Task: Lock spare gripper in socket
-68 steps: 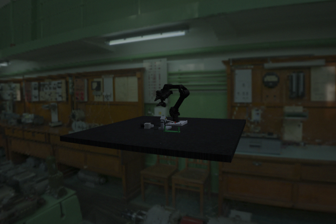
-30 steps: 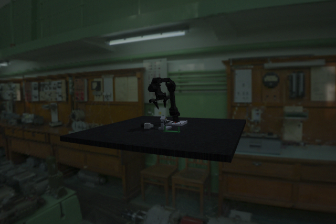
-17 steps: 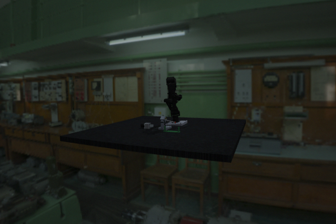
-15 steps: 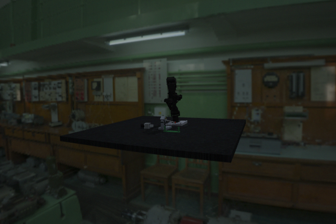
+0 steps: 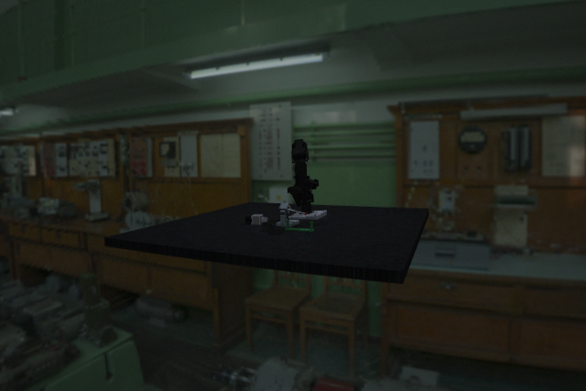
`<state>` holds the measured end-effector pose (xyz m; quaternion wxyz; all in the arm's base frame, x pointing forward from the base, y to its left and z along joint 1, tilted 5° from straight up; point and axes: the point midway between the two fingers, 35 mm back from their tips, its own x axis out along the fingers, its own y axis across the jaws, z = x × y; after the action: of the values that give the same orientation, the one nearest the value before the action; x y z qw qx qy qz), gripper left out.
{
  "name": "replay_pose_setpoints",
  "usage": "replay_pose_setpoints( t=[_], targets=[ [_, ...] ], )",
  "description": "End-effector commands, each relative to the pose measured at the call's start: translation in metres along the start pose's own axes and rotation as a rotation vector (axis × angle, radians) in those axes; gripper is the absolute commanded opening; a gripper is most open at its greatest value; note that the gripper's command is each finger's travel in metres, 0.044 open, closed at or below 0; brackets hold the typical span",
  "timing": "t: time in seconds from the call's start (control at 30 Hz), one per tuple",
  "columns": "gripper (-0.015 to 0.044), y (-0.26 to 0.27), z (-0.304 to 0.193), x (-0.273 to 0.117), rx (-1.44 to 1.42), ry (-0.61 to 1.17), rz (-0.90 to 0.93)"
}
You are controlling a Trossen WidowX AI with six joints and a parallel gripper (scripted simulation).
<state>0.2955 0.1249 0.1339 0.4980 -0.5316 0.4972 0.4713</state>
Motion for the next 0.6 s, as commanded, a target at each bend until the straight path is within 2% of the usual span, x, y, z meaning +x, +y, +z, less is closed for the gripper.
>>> replay_pose_setpoints(
  t=[0.0, 0.57],
  targets=[
    [0.0300, -0.001, -0.001, 0.005, -0.004, 0.002, -0.005],
    [0.0300, -0.002, 0.000, 0.033, -0.004, 0.002, -0.005]
  ],
)
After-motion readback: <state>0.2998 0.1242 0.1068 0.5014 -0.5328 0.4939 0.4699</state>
